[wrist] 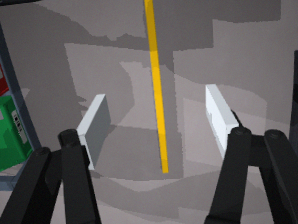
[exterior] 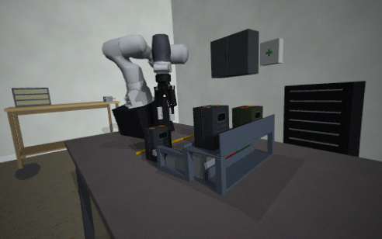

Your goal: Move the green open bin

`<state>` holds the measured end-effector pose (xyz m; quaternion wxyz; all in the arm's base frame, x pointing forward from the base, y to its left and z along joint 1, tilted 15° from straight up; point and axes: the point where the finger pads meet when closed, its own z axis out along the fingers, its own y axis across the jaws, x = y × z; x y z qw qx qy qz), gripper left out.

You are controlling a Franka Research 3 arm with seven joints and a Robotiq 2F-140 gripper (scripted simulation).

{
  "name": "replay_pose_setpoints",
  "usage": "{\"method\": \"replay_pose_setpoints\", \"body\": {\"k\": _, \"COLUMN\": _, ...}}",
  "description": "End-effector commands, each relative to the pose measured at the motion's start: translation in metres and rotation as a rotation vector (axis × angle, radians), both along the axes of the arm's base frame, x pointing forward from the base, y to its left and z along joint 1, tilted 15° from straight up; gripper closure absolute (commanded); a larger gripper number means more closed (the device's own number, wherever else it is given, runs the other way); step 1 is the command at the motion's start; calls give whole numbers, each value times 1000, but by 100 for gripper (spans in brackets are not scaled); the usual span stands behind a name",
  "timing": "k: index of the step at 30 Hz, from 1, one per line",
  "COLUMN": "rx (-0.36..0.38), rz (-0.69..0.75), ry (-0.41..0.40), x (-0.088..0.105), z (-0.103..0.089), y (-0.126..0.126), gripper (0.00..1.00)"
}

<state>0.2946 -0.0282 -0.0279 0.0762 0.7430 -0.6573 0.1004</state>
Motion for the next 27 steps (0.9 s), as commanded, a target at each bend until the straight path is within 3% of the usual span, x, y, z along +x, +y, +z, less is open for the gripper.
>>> {"method": "replay_pose_setpoints", "body": {"k": 1, "rx": -1, "rz": -2, "ry": -3, "x": 1, "z": 0, "y": 0, "gripper": 43}}
{"method": "replay_pose_setpoints", "body": {"k": 18, "rx": -1, "rz": -2, "ry": -3, "x": 2, "z": -3, "y": -1, "gripper": 43}}
{"method": "replay_pose_setpoints", "body": {"k": 23, "rx": -2, "rz": 4, "ry": -6, "x": 47, "z": -6, "y": 20, "gripper": 43}}
{"method": "replay_pose_setpoints", "body": {"k": 27, "rx": -2, "rz": 4, "ry": -6, "x": 47, "z": -6, "y": 20, "gripper": 43}}
